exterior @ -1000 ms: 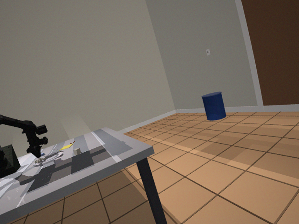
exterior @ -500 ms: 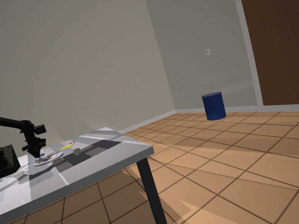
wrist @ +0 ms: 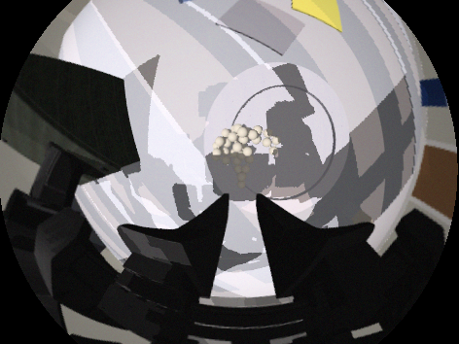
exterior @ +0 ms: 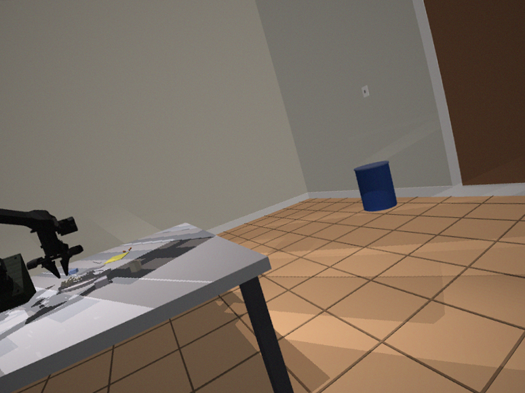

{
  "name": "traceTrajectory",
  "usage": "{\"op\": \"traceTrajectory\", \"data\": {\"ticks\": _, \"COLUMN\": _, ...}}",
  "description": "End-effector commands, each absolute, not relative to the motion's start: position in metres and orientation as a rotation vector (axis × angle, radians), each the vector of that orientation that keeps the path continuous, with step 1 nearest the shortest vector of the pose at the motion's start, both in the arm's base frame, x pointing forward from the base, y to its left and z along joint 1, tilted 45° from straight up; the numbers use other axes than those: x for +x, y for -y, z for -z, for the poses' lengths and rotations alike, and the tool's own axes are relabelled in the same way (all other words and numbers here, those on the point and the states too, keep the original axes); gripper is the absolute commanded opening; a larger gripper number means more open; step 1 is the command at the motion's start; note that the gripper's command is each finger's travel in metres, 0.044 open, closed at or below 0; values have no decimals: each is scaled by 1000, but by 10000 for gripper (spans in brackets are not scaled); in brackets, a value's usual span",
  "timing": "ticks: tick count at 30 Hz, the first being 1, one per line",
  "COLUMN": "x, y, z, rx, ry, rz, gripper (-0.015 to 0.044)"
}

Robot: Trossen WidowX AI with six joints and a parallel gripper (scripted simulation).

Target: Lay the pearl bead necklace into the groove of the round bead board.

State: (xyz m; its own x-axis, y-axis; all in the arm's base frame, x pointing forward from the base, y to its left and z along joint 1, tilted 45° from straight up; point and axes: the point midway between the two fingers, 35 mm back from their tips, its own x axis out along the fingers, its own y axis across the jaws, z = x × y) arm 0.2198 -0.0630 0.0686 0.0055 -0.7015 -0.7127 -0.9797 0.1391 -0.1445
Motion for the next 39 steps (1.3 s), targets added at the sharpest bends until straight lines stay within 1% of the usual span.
{"op": "traceTrajectory", "data": {"ticks": 1, "x": 219, "y": 64, "z": -72, "rx": -1652, "ry": -1753, "rz": -559, "gripper": 120}}
{"op": "traceTrajectory", "data": {"ticks": 32, "x": 220, "y": 93, "z": -44, "rx": -1653, "ry": -1754, "rz": -557, "gripper": 120}}
{"op": "traceTrajectory", "data": {"ticks": 36, "x": 220, "y": 90, "z": -46, "rx": -1644, "ry": -1751, "rz": -555, "gripper": 15}}
{"op": "traceTrajectory", "data": {"ticks": 37, "x": 220, "y": 90, "z": -46, "rx": -1644, "ry": -1751, "rz": -555, "gripper": 0}}
{"op": "traceTrajectory", "data": {"ticks": 39, "x": 220, "y": 90, "z": -46, "rx": -1644, "ry": -1751, "rz": -555, "gripper": 0}}
